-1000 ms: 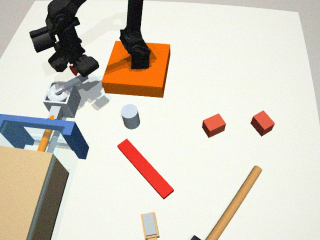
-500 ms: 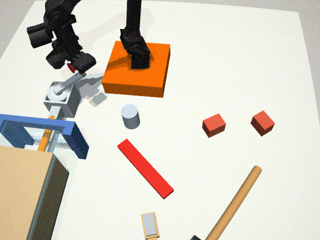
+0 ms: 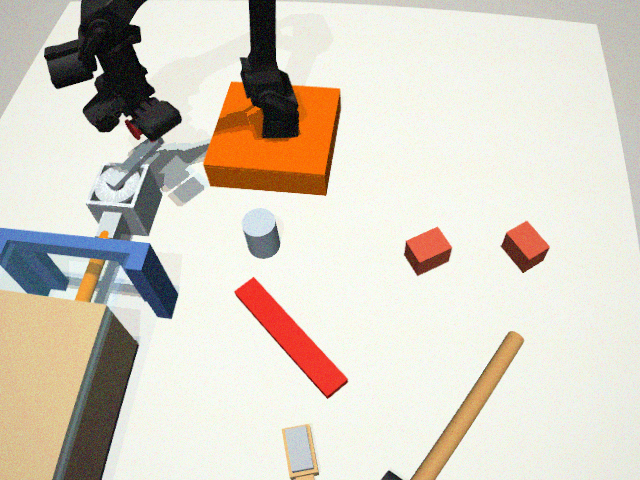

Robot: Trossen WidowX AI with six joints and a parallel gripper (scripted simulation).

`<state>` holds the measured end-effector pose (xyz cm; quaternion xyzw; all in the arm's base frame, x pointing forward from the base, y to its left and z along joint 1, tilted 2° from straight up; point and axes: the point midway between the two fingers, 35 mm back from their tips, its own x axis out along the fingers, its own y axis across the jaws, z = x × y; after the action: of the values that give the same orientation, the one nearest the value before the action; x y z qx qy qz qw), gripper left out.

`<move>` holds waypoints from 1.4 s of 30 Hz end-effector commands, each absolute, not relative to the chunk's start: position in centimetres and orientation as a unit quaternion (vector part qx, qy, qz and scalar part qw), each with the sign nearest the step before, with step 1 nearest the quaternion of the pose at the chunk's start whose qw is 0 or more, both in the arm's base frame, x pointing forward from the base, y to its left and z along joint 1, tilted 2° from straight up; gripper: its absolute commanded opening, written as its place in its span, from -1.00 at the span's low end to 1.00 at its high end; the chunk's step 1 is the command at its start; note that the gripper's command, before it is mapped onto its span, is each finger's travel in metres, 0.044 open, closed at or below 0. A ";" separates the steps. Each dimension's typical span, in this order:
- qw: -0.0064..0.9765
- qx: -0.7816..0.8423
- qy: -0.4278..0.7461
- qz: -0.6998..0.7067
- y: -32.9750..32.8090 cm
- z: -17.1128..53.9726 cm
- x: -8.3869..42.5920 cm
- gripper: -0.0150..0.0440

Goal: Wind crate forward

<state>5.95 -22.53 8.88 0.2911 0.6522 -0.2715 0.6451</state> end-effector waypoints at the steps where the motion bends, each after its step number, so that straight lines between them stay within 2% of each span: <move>1: 0.641 0.282 0.652 -0.291 -24.2 8.9 5.1 -0.49; 42: 0.642 0.280 0.652 -0.293 -30.9 9.1 4.8 -0.49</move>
<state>4.51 -29.49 8.97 0.2881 0.6580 -0.2848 0.6347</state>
